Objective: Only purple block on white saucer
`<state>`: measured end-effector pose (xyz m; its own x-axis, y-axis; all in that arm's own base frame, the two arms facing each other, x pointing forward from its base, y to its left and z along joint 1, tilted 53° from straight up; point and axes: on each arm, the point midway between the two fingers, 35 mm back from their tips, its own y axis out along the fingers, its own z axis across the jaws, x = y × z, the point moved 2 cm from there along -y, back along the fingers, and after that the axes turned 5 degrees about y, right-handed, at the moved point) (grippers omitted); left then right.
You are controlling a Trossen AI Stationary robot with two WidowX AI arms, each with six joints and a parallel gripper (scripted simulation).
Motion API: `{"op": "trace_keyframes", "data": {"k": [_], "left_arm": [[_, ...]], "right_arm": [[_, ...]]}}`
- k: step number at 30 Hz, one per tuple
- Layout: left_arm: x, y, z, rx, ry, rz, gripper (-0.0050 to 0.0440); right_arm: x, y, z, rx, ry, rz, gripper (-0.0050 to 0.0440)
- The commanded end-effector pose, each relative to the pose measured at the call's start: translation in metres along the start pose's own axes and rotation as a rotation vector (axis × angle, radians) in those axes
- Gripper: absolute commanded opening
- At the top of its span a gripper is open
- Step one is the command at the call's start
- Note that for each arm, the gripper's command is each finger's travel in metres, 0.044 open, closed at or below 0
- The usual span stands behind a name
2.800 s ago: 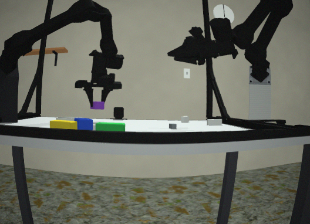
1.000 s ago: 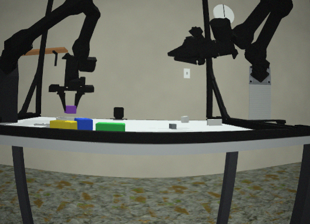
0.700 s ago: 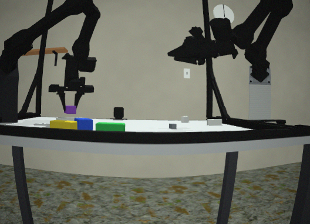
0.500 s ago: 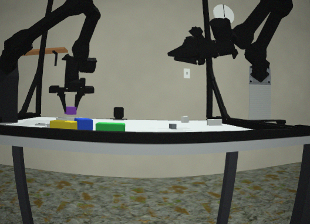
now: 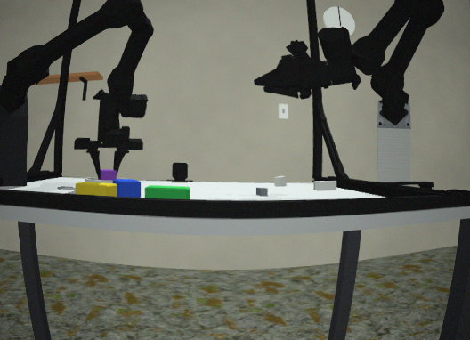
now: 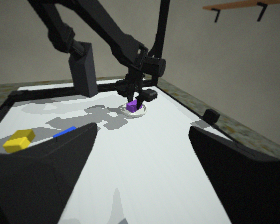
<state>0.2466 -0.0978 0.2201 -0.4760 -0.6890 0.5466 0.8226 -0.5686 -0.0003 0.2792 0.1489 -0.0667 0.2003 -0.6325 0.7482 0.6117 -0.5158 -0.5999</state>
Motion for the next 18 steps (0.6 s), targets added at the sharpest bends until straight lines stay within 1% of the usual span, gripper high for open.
{"op": "trace_keyframes", "data": {"k": [1, 11, 12, 18], "left_arm": [[0.0006, -0.0001, -0.0001, 0.000, 0.005, -0.004, 0.0400], [0.0006, -0.0001, -0.0001, 0.000, 0.005, -0.004, 0.0400], [0.0006, -0.0001, -0.0001, 0.000, 0.005, -0.004, 0.0400], [0.0006, -0.0001, -0.0001, 0.000, 0.005, -0.004, 0.0400]], "right_arm": [[-0.0005, 0.0079, -0.0025, -0.004, -0.010, 0.000, 0.0000], [-0.0005, 0.0081, -0.0026, -0.004, -0.010, 0.000, 0.0000], [-0.0005, 0.0019, -0.0001, 0.010, -0.016, -0.002, 0.0024], [-0.0005, 0.0019, -0.0001, 0.010, -0.016, -0.002, 0.0168]]}}
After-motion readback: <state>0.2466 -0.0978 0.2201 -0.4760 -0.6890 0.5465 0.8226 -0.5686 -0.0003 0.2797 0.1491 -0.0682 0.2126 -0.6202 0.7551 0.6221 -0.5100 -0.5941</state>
